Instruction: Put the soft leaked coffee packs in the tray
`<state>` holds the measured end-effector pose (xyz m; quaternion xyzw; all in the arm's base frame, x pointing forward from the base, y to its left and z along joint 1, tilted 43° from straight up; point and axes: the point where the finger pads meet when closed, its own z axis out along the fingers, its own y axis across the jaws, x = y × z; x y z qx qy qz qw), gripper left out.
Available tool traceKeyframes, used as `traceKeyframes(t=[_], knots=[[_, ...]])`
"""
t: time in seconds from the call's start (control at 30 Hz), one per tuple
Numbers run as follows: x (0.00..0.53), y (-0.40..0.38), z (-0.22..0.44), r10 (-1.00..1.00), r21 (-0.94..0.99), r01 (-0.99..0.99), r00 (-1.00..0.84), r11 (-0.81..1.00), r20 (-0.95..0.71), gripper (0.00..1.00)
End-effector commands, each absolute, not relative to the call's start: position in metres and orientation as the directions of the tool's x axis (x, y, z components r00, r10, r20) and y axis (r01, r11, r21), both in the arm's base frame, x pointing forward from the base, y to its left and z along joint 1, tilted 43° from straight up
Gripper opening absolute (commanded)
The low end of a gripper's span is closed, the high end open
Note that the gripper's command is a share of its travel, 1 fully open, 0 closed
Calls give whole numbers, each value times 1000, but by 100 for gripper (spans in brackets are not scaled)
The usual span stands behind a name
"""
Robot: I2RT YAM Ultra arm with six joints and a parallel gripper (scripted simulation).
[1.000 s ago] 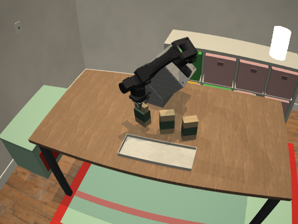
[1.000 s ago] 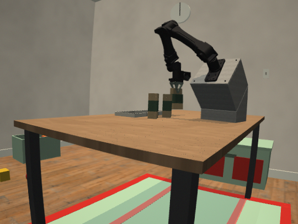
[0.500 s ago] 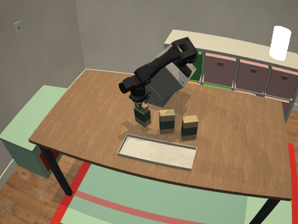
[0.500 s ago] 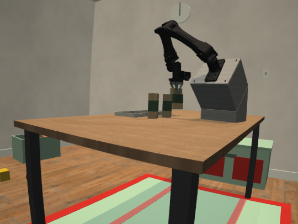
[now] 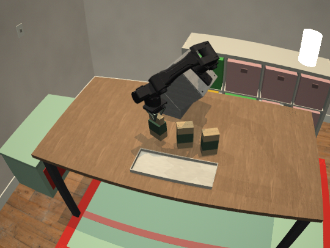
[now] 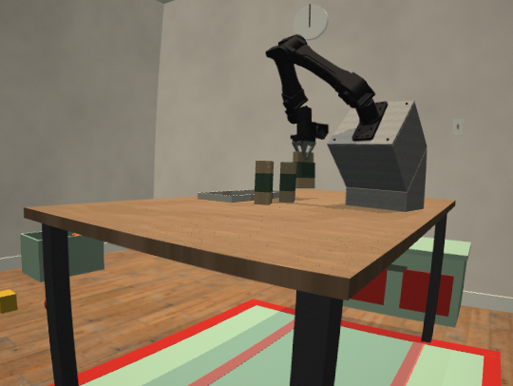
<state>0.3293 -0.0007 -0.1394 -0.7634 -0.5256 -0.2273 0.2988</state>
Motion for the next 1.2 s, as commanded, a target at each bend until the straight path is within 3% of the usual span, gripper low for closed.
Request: traceKeyframes(t=[0.0, 0.5, 1.17], knots=[[348, -26, -124, 677, -156, 938, 333, -310, 656, 24], [356, -22, -133, 662, -198, 928, 364, -315, 655, 24], [431, -21, -124, 659, -196, 928, 364, -316, 658, 24]])
